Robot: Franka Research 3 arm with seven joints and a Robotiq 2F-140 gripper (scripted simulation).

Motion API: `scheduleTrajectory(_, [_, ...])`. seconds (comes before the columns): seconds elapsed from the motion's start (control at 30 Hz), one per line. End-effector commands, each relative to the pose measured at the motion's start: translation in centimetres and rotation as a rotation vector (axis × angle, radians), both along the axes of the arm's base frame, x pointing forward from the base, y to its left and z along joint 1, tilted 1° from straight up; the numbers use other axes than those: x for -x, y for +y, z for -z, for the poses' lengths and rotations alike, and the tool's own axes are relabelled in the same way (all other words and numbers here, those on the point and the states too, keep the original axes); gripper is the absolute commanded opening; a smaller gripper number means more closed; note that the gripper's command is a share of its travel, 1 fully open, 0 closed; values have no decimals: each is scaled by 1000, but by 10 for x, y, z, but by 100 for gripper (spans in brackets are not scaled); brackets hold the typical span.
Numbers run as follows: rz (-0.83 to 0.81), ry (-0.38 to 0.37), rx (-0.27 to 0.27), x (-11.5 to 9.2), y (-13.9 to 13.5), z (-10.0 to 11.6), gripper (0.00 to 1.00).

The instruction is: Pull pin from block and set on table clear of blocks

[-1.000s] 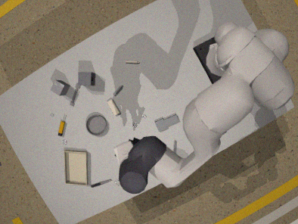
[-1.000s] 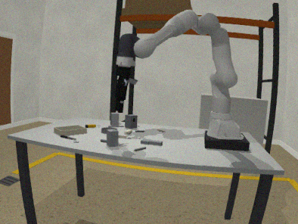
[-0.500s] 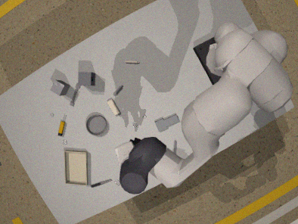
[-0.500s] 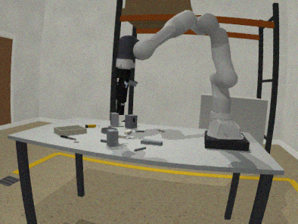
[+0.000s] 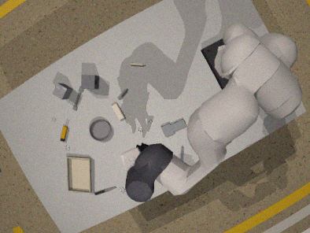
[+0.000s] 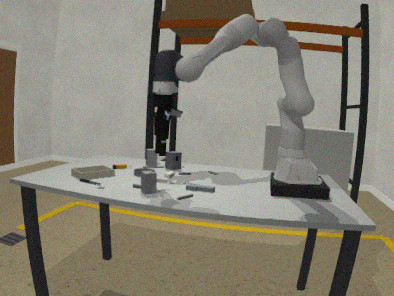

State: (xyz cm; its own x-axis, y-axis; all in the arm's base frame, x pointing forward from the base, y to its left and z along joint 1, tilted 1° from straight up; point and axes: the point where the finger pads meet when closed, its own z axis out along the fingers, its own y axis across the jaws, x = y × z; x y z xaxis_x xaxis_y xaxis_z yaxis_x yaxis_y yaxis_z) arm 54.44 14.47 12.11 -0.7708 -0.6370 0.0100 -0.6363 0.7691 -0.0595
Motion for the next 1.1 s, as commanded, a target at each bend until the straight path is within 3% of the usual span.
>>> scheduleTrajectory(0.0, [-2, 13, 8, 4, 1, 5, 33])
scheduleTrajectory(1.07, [-16, 93, 53, 26, 0, 42, 33])
